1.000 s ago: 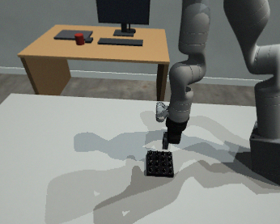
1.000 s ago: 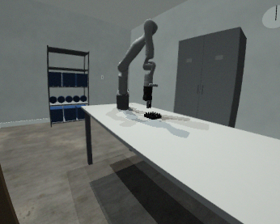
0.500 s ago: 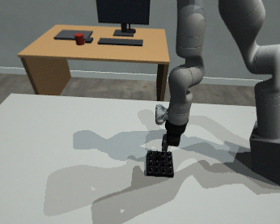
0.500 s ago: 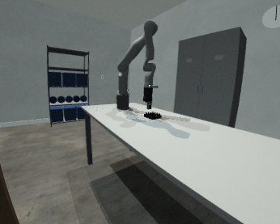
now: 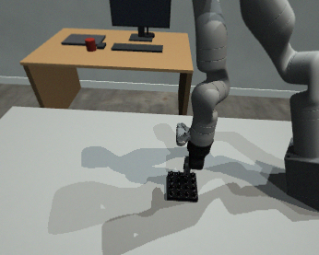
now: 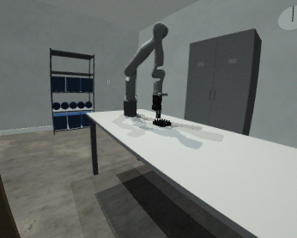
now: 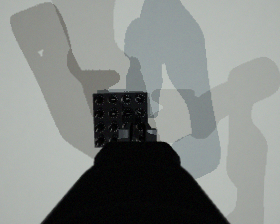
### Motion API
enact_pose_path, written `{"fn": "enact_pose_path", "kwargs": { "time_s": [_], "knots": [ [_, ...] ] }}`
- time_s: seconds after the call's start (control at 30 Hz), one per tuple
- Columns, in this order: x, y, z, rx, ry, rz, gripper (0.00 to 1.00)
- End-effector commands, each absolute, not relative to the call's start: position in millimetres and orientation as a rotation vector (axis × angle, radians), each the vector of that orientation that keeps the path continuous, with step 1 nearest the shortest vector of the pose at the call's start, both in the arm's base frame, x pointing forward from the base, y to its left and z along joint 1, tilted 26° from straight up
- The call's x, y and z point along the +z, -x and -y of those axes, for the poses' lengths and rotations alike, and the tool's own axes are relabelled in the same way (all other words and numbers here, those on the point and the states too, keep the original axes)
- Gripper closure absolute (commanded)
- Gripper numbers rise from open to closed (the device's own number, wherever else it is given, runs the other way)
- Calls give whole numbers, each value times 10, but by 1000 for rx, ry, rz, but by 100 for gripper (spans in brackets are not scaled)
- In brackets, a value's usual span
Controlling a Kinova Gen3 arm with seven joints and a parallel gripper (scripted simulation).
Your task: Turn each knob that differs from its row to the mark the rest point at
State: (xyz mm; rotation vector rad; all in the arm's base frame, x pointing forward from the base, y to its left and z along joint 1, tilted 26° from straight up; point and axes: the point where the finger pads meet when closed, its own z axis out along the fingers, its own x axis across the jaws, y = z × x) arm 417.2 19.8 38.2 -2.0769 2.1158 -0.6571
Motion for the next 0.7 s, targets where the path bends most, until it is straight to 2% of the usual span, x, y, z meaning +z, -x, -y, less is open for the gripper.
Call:
{"fn": "enact_pose_path", "kwargs": {
  "time_s": [0.0,0.67],
  "knots": [
    [355,-4174,-131,-659,2066,-2131,54],
    [303,-4198,-118,-659,2066,-2131,54]
  ]
}}
